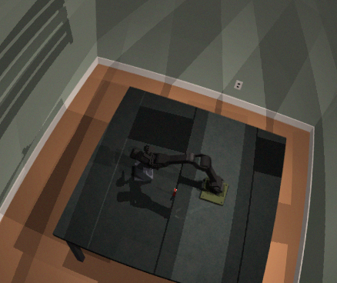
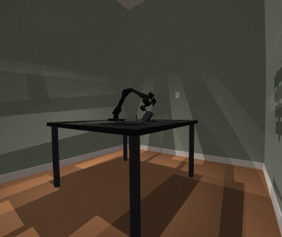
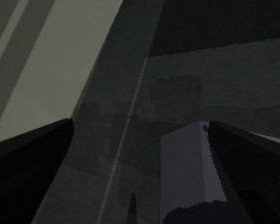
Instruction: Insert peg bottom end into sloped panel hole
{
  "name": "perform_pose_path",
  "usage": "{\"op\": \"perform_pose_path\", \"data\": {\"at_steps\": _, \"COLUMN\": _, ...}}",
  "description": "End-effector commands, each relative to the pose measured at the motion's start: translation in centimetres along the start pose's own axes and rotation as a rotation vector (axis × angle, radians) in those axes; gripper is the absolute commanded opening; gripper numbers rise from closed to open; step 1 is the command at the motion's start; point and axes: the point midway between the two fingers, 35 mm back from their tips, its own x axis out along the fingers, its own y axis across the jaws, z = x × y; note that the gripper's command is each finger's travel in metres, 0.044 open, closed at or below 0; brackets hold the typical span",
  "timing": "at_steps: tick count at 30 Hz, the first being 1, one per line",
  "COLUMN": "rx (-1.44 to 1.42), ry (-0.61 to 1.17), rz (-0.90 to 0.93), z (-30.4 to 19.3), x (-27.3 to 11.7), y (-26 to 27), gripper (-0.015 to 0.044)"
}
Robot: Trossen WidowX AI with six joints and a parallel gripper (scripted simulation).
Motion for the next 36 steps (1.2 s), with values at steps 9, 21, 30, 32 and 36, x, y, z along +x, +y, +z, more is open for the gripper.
{"op": "perform_pose_path", "data": {"at_steps": 9, "rx": -0.428, "ry": 0.303, "rz": -0.091, "z": -3.9, "x": -5.0, "y": -5.1, "gripper": 0.044}}
{"op": "perform_pose_path", "data": {"at_steps": 21, "rx": -0.781, "ry": 0.619, "rz": -0.119, "z": -6.5, "x": -11.6, "y": -10.6, "gripper": 0.044}}
{"op": "perform_pose_path", "data": {"at_steps": 30, "rx": -0.987, "ry": 0.84, "rz": -0.117, "z": -7.1, "x": -16.5, "y": -14.9, "gripper": 0.044}}
{"op": "perform_pose_path", "data": {"at_steps": 32, "rx": -1.039, "ry": 0.903, "rz": -0.113, "z": -7.3, "x": -17.8, "y": -16.0, "gripper": 0.044}}
{"op": "perform_pose_path", "data": {"at_steps": 36, "rx": -1.131, "ry": 1.025, "rz": -0.103, "z": -7.3, "x": -20.3, "y": -18.1, "gripper": 0.044}}
